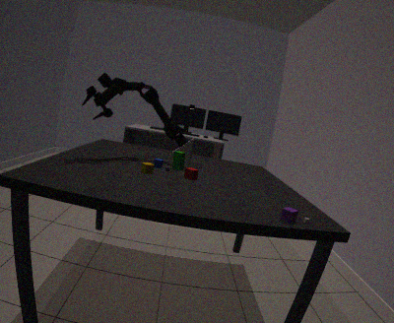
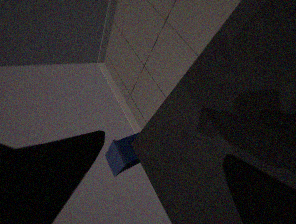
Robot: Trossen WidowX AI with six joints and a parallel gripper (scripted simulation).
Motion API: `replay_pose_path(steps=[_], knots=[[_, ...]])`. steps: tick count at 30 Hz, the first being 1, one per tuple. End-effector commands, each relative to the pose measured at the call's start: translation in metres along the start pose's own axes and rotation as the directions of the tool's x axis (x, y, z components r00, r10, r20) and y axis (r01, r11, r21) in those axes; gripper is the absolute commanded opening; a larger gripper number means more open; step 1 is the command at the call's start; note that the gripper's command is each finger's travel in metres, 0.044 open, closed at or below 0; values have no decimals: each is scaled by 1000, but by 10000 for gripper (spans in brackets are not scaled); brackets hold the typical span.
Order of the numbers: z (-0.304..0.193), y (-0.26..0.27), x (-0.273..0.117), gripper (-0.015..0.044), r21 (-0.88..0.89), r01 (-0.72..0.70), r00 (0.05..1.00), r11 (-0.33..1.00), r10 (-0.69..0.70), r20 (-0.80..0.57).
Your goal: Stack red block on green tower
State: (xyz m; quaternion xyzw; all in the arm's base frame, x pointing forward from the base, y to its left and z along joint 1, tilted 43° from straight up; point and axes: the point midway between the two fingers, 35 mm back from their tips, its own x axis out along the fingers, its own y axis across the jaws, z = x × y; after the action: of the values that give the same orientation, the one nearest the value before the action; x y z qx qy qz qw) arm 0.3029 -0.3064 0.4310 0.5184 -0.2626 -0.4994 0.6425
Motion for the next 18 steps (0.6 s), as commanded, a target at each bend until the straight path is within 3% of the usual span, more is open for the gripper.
replay_pose_path(steps=[1,9,18], knots=[[-62,-38,12,440,-149,106,988,983,-121,-92],[-185,-127,-3,440,-505,222,901,834,-374,-220],[-281,-236,-61,440,-851,172,772,495,-605,-196]])
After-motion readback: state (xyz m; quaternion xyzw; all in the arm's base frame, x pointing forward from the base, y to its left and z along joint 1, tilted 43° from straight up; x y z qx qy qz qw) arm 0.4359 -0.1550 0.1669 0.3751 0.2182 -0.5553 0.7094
